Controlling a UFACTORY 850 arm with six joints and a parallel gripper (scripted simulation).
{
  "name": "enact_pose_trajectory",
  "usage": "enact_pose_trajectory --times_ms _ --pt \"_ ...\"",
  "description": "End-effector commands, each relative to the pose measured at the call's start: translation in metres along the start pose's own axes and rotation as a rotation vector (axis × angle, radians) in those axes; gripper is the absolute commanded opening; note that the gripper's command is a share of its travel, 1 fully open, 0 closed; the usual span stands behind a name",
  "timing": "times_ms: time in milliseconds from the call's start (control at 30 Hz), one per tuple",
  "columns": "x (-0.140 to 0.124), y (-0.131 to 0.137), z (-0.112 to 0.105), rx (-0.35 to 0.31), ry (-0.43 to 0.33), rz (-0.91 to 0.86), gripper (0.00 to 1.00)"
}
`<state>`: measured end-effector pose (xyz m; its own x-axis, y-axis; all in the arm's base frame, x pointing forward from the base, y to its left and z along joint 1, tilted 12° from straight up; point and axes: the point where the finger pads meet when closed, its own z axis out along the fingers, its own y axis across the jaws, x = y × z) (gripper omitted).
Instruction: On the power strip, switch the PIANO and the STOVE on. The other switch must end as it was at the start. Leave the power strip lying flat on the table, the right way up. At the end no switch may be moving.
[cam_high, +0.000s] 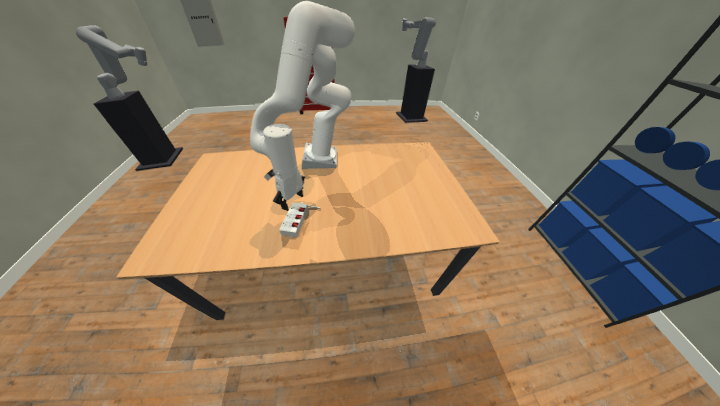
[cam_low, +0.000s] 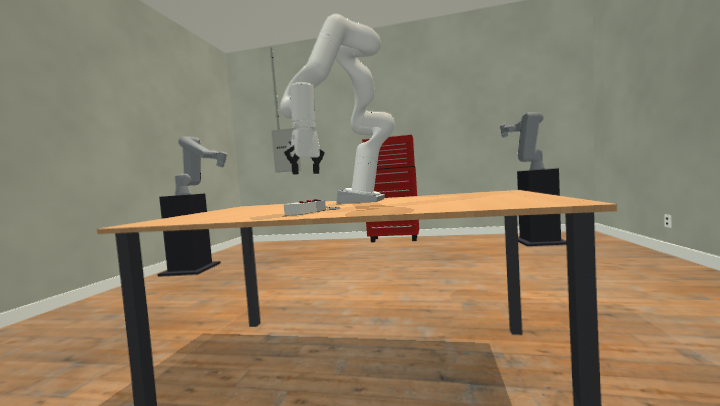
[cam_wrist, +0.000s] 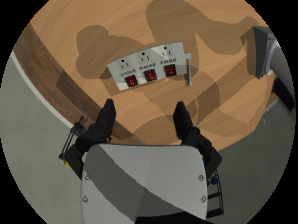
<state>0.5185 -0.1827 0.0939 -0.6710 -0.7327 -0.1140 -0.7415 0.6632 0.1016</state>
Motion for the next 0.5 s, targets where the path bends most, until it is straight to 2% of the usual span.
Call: enact_pose_trajectory --times_ms 0,400,467 --pt "-0.001 -0.007 0.005 0.004 -0.036 -0.277 1.00" --pt "-0.004 -0.025 0.027 0.017 0.003 -0.898 1.00" --pt "-0.004 -0.025 0.027 0.017 0.003 -0.898 1.00"
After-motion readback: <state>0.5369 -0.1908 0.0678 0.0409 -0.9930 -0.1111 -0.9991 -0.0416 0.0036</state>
